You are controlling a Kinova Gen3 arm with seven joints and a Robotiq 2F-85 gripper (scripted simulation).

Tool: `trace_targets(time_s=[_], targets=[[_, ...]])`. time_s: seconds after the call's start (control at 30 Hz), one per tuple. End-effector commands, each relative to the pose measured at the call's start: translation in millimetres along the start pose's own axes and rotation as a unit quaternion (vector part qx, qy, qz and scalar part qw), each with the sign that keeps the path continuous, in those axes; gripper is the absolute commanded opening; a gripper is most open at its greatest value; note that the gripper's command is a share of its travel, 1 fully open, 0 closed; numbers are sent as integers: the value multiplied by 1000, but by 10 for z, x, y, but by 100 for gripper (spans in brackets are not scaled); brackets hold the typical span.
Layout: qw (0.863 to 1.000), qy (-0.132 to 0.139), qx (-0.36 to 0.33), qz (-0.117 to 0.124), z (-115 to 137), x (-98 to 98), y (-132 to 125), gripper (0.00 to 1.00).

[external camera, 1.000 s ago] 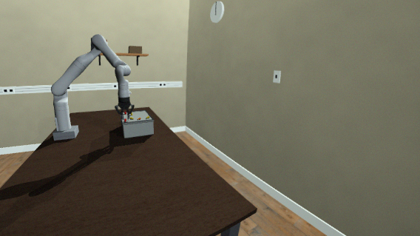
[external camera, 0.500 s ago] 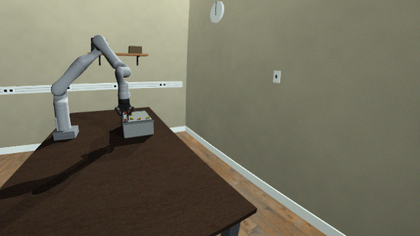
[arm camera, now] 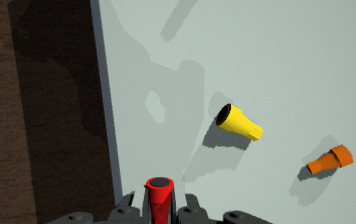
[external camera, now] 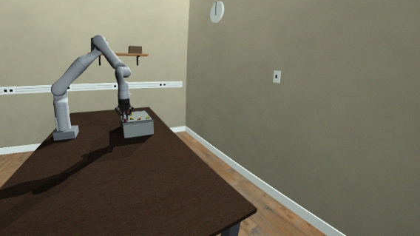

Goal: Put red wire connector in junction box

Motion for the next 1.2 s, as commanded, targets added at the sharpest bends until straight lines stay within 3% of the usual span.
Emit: trace_targets(time_s=[0.0, 0.9, 1.17], targets=[[1000, 0, 0, -1, -1, 7, 3, 19], [1000, 0, 0, -1, -1, 15, 3, 19], [1000, 0, 0, -1, -1, 243, 3, 19]])
Point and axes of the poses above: the point where the finger pads meet when closed, its own x axis back along the fingers, its own y axis across the jaws, z = x × y, the point moved 10 cm from there along x, back along the fingers, and after that the axes turned 6 degrees about -x, right-handed, at the moved point
